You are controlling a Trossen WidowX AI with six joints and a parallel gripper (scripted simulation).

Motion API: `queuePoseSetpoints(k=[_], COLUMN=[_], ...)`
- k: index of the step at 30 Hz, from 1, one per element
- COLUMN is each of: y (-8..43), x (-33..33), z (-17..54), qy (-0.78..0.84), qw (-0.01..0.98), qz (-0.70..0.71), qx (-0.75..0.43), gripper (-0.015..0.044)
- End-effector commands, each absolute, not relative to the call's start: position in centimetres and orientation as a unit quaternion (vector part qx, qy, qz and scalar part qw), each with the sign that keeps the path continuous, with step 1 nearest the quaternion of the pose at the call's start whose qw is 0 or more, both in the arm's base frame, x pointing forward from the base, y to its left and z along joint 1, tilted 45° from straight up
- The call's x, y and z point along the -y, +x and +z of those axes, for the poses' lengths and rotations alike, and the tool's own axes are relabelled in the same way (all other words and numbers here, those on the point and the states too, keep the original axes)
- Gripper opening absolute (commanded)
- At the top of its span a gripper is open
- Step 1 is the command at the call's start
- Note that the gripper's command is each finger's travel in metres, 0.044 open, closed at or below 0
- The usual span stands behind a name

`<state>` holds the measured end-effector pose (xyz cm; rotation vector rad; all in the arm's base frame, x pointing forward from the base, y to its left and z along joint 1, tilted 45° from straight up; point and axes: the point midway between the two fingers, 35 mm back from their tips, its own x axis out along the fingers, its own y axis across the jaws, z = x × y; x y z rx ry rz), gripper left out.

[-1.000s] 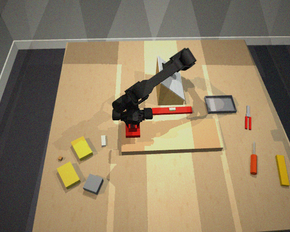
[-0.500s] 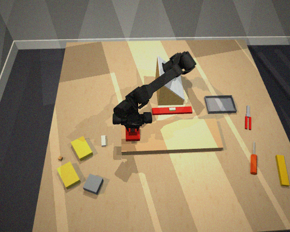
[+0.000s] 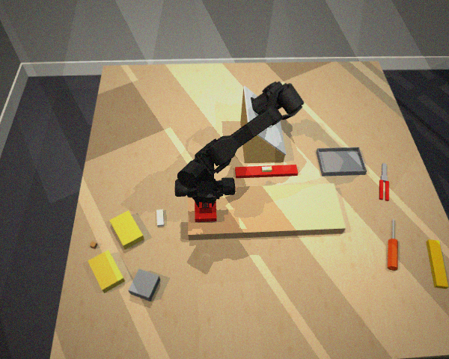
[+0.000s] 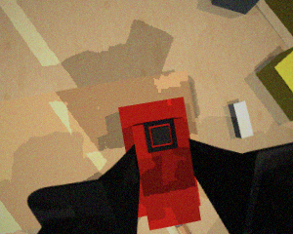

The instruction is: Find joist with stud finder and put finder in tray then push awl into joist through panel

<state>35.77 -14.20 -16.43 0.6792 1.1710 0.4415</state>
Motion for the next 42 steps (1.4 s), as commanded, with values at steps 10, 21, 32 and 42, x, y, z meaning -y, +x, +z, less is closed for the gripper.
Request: queuePoseSetpoints(k=[10,21,32,42], y=[35.7,35.8,35.9,36.0], x=[13.0,10.3,7.7,5.3], z=[-16.8,-14.3,-11.8,-9.5], qy=[0.316,0.317,0.318,0.319], qw=[0.755,0.755,0.754,0.754], qz=[0.204,0.204,0.205,0.205], qx=[-0.536,-0.536,-0.536,-0.536], gripper=[0.0,0.0,0.0,0.0])
